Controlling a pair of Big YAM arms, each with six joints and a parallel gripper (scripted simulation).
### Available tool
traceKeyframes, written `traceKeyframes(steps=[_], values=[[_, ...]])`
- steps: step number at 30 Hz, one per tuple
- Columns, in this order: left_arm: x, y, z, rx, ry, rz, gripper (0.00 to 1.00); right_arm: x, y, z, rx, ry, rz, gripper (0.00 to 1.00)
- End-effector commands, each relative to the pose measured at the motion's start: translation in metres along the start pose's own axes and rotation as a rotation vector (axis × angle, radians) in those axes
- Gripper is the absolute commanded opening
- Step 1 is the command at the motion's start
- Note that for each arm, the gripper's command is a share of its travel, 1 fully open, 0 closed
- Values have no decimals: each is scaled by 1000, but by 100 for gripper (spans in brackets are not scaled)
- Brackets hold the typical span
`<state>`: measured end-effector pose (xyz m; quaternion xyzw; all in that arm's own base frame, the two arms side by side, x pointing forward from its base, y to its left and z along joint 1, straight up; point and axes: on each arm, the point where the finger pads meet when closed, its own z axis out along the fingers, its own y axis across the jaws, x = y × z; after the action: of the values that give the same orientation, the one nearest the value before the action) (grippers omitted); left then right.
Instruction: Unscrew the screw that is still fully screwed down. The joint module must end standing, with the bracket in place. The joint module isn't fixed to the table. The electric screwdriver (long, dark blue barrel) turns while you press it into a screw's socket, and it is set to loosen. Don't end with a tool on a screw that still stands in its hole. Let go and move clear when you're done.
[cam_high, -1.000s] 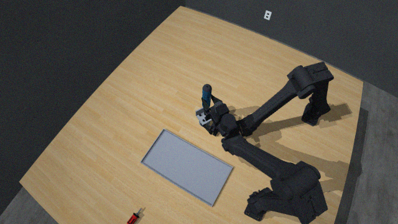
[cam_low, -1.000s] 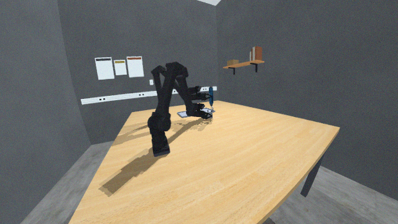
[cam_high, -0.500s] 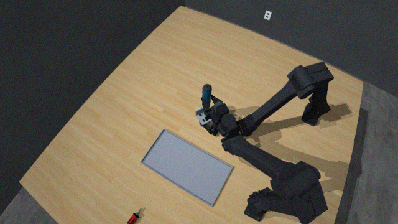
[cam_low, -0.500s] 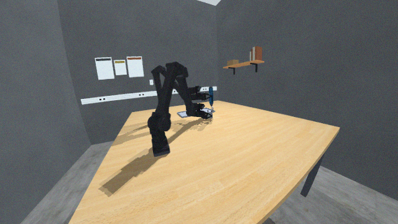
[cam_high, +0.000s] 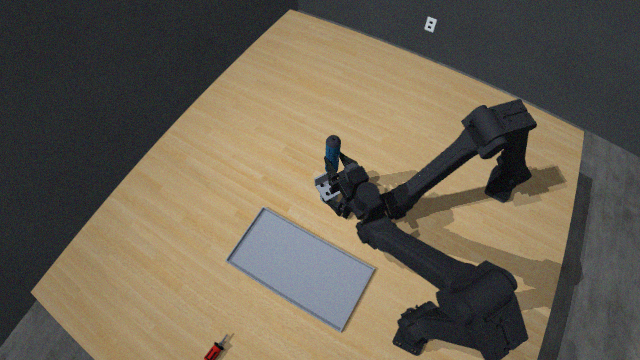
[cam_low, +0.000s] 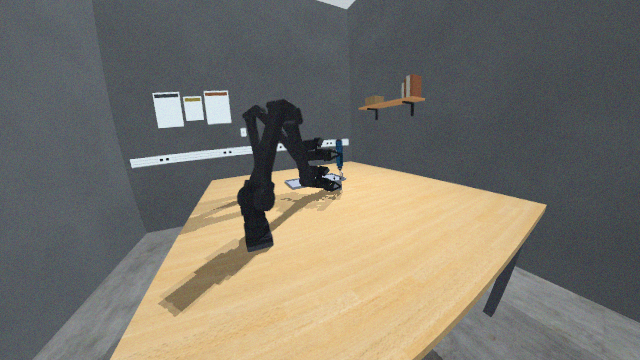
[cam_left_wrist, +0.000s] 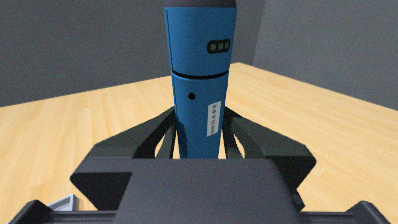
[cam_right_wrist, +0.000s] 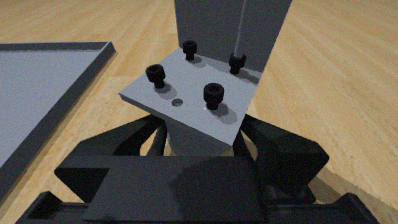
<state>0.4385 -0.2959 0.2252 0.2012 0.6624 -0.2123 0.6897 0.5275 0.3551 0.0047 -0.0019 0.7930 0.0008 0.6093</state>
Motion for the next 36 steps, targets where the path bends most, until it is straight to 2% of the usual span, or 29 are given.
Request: traceKeyframes(steps=[1, 36], values=[[-35, -2, 15, 5, -60, -15, 42, -2, 8, 9, -4, -9, 12, 59], [-53, -2, 16, 6, -78, -15, 42, -2, 8, 9, -4, -9, 12, 59]])
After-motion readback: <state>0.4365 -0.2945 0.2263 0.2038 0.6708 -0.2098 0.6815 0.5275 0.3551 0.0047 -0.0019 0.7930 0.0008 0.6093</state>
